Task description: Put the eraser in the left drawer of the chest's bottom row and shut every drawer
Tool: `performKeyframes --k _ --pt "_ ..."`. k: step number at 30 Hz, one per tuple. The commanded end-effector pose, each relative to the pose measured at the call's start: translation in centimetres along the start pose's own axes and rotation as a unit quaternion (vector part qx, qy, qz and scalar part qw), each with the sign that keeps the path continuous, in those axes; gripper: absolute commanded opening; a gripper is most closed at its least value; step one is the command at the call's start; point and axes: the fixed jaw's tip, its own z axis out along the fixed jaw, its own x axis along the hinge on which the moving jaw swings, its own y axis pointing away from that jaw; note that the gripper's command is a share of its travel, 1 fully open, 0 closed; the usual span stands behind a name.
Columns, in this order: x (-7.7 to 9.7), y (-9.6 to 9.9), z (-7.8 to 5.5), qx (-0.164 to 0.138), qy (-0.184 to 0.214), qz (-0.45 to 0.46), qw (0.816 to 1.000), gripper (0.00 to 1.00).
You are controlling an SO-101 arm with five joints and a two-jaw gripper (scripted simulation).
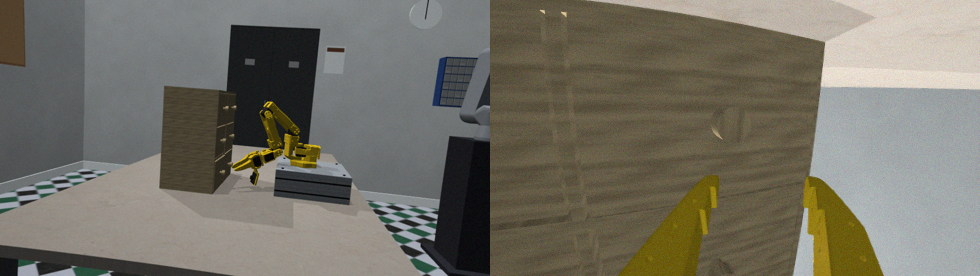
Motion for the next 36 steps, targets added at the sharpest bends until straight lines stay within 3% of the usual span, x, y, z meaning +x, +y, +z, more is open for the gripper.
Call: performKeyframes --k 1,4,9,21,26,36 --pt "0.0 0.2 0.0 -0.003 0.003 -0.001 1.0 0.21" --pt "0.0 0.2 0.0 -0.003 0.003 -0.001 1.0 0.21" --pt "-0.3 0.7 1.5 -0.013 0.008 0.003 1.0 0.21" --pt "-0.3 0.7 1.5 -0.013 0.008 0.003 1.0 0.21" --pt "-0.6 1.2 3.0 -0.022 0.014 0.008 1.0 0.21" --pt "-0.6 1.2 3.0 -0.022 0.014 0.008 1.0 0.21"
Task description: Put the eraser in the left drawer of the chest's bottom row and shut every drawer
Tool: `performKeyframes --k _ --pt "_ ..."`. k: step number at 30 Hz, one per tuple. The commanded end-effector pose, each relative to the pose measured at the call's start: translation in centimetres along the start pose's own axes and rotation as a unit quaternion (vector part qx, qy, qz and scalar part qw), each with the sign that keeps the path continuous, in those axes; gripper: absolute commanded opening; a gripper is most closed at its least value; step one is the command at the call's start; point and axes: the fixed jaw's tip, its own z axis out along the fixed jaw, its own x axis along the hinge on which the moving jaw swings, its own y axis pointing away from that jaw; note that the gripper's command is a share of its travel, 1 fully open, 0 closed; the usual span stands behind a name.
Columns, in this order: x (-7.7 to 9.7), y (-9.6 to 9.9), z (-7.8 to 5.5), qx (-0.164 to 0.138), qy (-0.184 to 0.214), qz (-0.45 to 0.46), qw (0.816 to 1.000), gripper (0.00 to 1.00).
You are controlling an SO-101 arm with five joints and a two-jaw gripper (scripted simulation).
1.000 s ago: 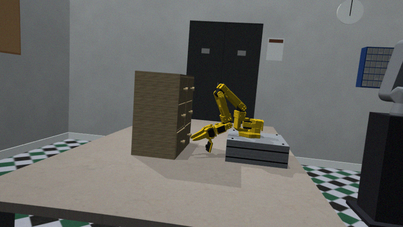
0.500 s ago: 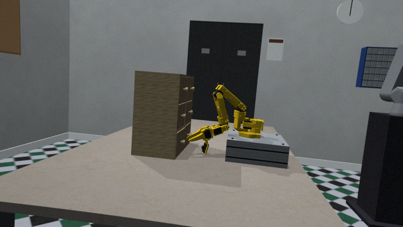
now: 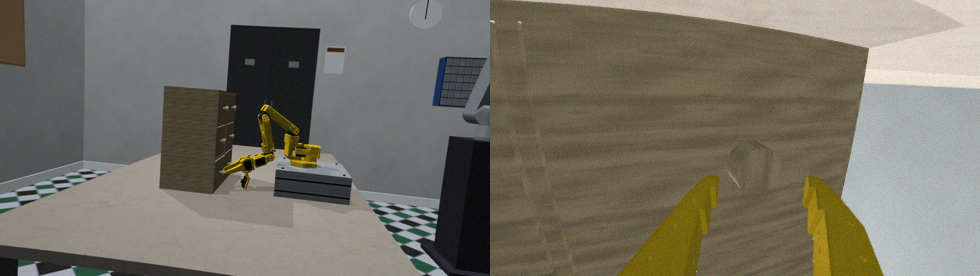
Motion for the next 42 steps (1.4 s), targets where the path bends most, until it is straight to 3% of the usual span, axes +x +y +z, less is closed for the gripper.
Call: performKeyframes --k 1,4,42 --pt "-0.46 0.18 0.02 -0.003 -0.009 0.0 1.0 0.21" --pt "-0.56 0.4 0.6 -0.007 -0.007 0.002 1.0 0.21" --pt "-1.09 0.6 0.64 -0.011 -0.006 0.003 1.0 0.21"
